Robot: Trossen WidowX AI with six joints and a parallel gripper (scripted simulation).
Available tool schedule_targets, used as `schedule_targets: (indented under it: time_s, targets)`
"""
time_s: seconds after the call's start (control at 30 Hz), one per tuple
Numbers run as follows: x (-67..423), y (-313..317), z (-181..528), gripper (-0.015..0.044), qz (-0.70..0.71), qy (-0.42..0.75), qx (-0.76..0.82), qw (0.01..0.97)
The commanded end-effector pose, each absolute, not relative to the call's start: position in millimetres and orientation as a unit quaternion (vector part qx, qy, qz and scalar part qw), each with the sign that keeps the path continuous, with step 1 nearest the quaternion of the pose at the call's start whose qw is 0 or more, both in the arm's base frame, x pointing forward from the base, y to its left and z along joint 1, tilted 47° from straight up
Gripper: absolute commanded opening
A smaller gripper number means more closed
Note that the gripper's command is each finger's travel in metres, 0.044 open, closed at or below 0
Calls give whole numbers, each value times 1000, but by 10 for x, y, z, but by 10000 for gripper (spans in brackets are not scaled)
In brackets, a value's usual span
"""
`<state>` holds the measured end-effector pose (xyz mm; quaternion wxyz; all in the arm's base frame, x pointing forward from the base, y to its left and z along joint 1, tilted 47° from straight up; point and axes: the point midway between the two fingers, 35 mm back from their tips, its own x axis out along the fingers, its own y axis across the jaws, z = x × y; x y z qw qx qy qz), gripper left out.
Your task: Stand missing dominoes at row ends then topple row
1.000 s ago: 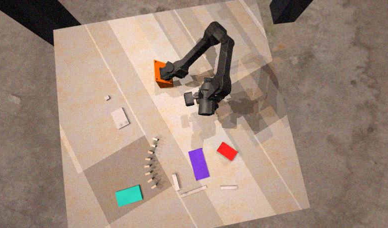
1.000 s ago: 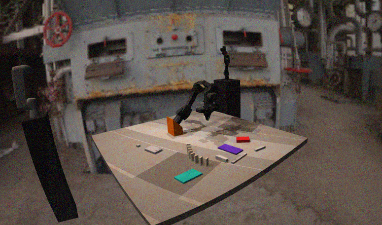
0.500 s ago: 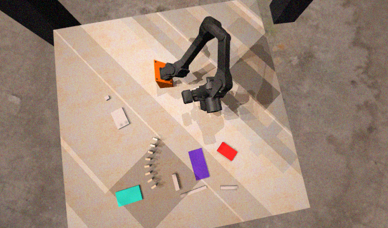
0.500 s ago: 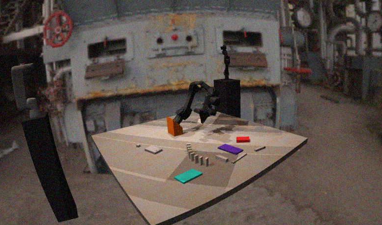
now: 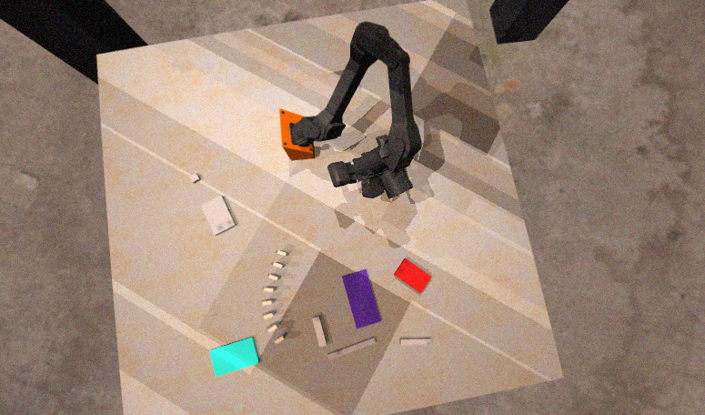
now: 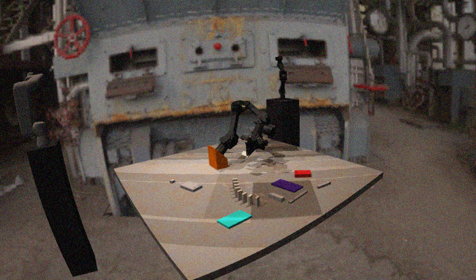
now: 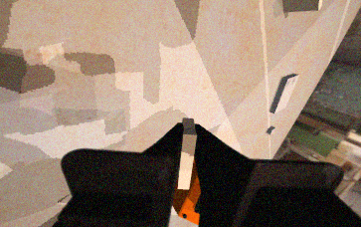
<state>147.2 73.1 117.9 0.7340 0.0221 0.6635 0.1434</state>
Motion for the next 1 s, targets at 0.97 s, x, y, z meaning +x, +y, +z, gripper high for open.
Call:
schedule_targets:
  time_s: [0.97]
  targets:
    - [1670, 760, 1067, 25, 17, 471, -47, 881]
